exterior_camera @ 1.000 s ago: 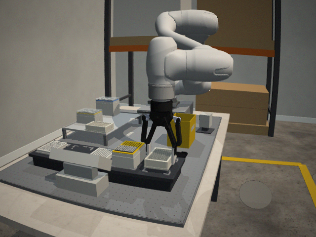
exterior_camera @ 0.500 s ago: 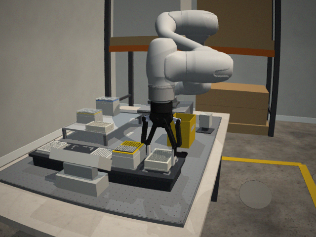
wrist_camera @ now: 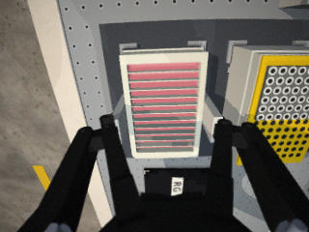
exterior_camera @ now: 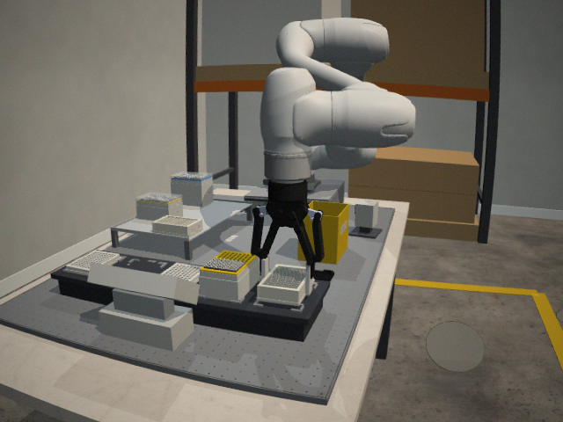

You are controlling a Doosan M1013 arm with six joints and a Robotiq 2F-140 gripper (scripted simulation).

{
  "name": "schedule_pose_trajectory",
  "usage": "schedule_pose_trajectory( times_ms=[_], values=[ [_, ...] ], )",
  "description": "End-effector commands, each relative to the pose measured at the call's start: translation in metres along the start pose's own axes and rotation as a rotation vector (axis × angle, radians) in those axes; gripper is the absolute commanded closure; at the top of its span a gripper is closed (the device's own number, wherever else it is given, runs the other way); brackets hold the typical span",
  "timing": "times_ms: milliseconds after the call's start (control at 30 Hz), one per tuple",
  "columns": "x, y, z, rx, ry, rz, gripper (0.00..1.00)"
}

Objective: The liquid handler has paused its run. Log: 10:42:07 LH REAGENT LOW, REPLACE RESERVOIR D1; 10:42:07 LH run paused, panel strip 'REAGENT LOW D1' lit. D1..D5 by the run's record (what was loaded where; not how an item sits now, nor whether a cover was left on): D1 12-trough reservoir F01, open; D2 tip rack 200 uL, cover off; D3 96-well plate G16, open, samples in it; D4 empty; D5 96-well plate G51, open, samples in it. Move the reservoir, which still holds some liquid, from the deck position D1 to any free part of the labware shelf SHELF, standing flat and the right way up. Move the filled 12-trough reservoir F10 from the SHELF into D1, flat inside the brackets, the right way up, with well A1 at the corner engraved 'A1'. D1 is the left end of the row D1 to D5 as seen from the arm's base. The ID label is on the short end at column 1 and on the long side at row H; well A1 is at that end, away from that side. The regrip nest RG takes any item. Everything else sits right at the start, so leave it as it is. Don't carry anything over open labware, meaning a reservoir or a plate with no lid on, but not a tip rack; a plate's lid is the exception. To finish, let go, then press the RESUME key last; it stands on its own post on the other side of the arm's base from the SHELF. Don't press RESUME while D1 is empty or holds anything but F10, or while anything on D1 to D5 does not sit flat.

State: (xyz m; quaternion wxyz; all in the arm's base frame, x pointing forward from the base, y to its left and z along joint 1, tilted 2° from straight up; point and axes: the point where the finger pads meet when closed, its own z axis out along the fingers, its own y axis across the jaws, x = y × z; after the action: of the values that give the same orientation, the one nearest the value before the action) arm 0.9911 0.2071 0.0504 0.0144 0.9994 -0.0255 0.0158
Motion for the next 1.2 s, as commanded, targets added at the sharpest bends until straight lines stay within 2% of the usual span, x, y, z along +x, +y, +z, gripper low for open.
schedule_pose_trajectory(
  times_ms=[0,1167],
  values=[
    [0.0,0.0,-0.0003,0.0,0.0,0.0,1.0],
    [0.0,0.0,0.0087,0.0,0.0,0.0,1.0]
  ],
)
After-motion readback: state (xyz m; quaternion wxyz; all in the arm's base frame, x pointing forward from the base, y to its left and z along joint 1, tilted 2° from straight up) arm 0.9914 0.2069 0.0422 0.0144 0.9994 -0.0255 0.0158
